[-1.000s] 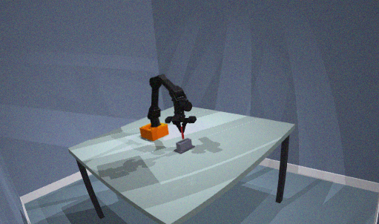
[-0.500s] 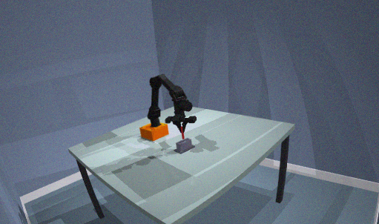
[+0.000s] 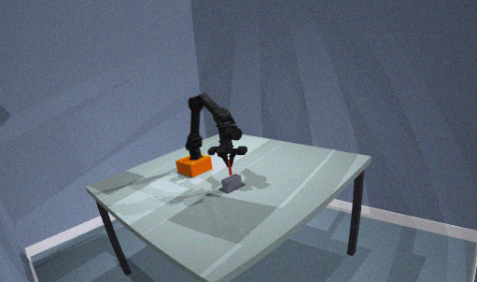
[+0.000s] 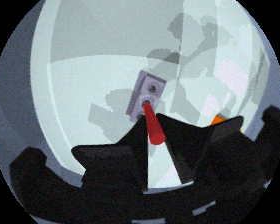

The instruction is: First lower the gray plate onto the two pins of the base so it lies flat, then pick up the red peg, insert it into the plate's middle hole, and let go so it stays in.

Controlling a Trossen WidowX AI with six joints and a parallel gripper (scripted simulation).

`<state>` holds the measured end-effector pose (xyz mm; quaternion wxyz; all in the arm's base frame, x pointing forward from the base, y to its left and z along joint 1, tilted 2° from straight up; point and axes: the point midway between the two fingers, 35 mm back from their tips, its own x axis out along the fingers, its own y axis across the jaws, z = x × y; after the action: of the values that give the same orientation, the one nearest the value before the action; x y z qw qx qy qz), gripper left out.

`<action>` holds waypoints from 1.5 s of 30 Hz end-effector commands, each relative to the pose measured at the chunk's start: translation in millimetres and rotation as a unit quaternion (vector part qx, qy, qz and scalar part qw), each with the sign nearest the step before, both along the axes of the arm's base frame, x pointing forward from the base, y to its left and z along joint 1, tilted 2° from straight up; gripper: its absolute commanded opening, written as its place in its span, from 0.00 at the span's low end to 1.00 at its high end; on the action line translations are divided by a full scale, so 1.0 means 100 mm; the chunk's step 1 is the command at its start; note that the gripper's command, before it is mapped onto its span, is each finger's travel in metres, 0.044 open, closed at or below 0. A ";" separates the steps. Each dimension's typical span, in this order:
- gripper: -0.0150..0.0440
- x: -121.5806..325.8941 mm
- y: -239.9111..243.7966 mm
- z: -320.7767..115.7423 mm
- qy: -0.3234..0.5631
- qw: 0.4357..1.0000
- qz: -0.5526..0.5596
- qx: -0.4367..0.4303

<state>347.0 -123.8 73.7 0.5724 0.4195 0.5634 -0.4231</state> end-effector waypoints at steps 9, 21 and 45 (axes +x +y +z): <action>0.25 0.00 0.00 -0.05 0.001 1.000 0.001 0.000; 0.25 -0.02 -0.02 -0.20 0.003 1.000 0.003 -0.001; 0.25 -0.01 -0.01 -0.18 -0.002 1.000 -0.001 -0.001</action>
<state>346.6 -124.9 56.9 0.5745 0.4202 0.5611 -0.4225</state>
